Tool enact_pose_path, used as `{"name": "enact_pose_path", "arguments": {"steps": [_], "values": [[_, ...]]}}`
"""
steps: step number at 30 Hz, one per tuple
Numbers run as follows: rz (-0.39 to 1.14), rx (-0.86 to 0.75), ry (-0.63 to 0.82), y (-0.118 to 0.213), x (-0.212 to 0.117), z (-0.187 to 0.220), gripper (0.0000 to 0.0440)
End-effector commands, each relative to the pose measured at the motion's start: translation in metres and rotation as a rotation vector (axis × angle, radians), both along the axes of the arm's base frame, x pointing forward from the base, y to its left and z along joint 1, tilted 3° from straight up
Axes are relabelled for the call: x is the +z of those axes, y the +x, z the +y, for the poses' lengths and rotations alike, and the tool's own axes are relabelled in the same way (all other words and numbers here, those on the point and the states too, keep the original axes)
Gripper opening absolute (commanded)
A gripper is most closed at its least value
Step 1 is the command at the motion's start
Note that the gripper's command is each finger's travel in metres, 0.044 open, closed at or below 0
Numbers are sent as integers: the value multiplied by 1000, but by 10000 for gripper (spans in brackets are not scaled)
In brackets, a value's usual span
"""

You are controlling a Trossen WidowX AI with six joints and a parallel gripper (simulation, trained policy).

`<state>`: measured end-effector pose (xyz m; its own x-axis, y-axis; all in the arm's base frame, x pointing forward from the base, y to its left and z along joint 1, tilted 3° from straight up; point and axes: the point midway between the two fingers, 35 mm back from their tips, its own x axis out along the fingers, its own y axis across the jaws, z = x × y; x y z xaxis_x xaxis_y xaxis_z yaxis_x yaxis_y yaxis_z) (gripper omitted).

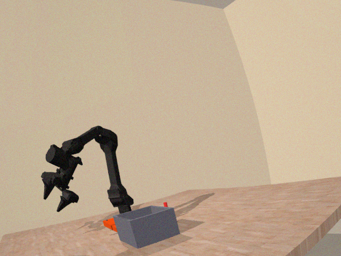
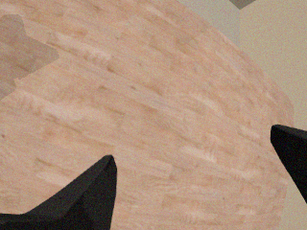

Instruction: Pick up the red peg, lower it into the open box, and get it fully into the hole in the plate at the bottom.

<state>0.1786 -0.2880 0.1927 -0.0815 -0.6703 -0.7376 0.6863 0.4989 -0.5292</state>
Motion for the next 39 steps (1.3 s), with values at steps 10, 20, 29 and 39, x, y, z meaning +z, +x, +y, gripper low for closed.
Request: {"name": "enact_pose_path", "arguments": {"steps": [10, 20, 29, 39], "values": [[-270, 102, 130, 59, 21, 111, 440], [-386, 119, 321, 63, 20, 206, 440], [-384, 61, 493, 40, 3, 276, 440], [-311, -66, 615, 7, -27, 331, 440]]}}
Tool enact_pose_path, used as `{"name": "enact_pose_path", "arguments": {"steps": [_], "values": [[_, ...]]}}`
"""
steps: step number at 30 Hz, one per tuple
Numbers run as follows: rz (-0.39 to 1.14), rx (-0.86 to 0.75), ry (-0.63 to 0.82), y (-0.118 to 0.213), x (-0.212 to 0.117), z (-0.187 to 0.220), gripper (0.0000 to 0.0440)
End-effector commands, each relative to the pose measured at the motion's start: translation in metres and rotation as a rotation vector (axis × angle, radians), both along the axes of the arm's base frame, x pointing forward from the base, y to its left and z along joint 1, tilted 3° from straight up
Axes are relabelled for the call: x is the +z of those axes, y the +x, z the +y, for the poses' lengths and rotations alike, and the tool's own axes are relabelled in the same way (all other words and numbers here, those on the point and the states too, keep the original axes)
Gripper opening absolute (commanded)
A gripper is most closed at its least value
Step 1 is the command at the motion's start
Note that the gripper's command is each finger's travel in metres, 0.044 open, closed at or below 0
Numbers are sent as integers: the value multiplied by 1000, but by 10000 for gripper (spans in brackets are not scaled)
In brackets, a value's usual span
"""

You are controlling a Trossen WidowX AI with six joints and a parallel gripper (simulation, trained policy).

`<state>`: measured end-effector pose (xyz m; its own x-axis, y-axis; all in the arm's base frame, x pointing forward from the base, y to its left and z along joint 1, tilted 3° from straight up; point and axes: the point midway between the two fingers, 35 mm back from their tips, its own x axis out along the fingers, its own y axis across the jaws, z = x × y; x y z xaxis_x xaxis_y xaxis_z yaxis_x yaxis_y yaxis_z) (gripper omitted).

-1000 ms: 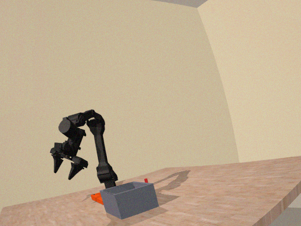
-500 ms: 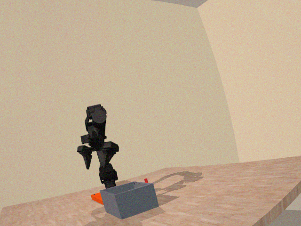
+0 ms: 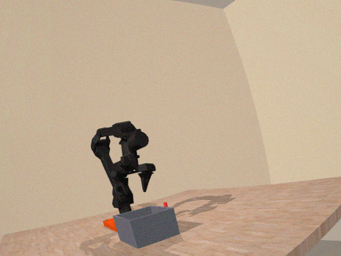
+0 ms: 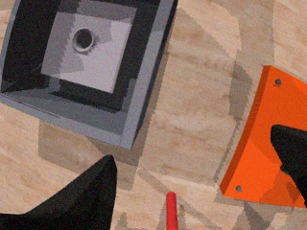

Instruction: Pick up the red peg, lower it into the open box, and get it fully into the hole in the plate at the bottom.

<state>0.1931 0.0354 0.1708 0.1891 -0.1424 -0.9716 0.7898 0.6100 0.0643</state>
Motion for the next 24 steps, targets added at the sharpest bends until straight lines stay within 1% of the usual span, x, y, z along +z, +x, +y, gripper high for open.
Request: {"name": "enact_pose_path", "arguments": {"steps": [1, 12, 24], "values": [[30, -22, 32, -10, -9, 12, 440], [107, -86, 113, -33, -49, 56, 440], [93, -87, 200, -35, -100, 90, 440]]}}
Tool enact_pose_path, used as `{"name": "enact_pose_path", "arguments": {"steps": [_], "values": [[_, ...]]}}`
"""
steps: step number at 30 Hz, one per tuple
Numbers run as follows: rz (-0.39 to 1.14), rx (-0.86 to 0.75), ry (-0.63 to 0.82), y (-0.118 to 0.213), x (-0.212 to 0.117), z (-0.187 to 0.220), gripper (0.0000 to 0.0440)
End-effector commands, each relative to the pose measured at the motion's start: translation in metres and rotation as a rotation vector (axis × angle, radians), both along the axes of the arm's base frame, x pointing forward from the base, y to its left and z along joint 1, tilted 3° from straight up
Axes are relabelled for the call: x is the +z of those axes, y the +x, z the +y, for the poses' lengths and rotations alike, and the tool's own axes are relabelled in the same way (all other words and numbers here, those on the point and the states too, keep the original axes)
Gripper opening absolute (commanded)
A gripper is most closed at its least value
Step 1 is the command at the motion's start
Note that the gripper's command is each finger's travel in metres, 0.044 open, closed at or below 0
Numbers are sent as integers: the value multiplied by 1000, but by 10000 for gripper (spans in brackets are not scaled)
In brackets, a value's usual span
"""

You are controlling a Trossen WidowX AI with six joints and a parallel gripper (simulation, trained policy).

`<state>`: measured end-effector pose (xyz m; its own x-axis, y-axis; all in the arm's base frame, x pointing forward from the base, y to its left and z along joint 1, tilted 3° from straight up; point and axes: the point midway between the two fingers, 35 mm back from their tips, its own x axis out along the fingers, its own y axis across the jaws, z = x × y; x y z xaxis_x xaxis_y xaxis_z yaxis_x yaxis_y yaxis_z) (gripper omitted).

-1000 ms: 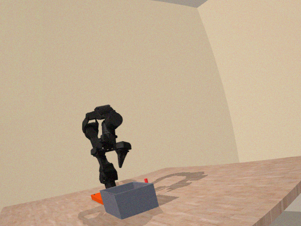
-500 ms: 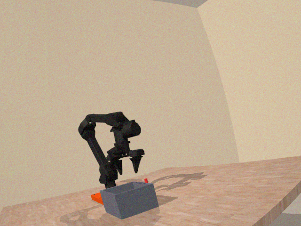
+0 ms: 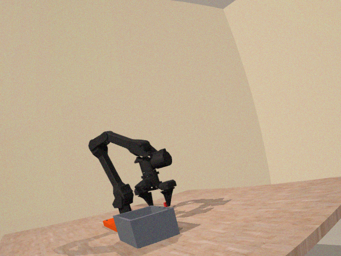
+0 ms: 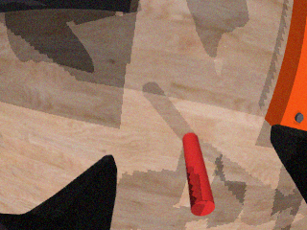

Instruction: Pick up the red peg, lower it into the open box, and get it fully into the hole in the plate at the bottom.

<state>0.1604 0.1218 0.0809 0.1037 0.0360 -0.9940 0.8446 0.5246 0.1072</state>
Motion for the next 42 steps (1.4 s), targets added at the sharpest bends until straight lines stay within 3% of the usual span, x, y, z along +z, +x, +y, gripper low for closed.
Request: {"name": "enact_pose_path", "arguments": {"steps": [1, 7, 9, 24, 42], "values": [[8, -3, 14, -2, -15, 6, 440], [-2, -23, 54, -2, -38, 15, 434], [4, -36, 63, -3, -43, 16, 405], [91, -31, 126, -10, -46, 18, 21], [-99, 95, 66, 23, 17, 1, 13]]}}
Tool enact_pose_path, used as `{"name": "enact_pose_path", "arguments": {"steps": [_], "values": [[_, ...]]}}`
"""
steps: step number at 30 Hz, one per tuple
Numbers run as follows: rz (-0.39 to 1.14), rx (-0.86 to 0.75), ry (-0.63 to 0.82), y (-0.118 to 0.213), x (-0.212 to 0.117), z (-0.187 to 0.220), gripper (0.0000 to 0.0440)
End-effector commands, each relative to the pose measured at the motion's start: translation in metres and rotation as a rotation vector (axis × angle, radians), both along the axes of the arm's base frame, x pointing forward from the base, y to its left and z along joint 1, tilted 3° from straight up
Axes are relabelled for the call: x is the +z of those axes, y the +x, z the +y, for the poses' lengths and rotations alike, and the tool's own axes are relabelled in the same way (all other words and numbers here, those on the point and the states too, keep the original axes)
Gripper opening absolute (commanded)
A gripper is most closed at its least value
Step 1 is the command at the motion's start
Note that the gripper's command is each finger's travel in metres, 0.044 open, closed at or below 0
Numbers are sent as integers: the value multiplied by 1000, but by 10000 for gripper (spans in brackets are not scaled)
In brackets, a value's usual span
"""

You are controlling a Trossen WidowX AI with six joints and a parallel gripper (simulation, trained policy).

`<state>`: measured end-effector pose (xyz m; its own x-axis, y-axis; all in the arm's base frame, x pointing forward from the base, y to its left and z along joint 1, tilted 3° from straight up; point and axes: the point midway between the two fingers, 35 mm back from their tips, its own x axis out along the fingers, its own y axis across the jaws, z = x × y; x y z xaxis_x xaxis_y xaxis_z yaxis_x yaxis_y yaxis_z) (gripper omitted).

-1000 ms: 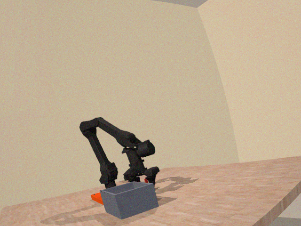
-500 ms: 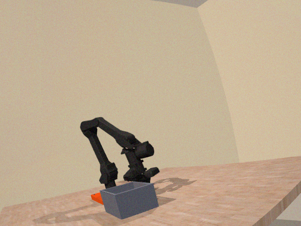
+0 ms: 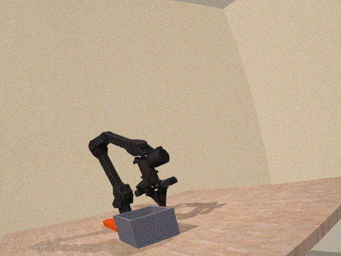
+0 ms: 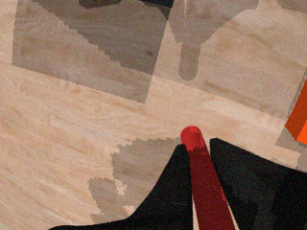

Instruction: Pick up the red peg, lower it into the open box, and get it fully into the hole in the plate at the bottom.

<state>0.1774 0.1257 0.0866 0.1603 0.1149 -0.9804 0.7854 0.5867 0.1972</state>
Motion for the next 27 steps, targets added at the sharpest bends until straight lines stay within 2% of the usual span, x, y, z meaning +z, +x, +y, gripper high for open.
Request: {"name": "enact_pose_path", "arguments": {"steps": [1, 13, 27], "values": [[-45, 7, -3, 8, 15, -4, 11], [-143, -14, -42, 44, 58, -28, 0], [-188, -105, -76, 85, 69, -68, 0]]}}
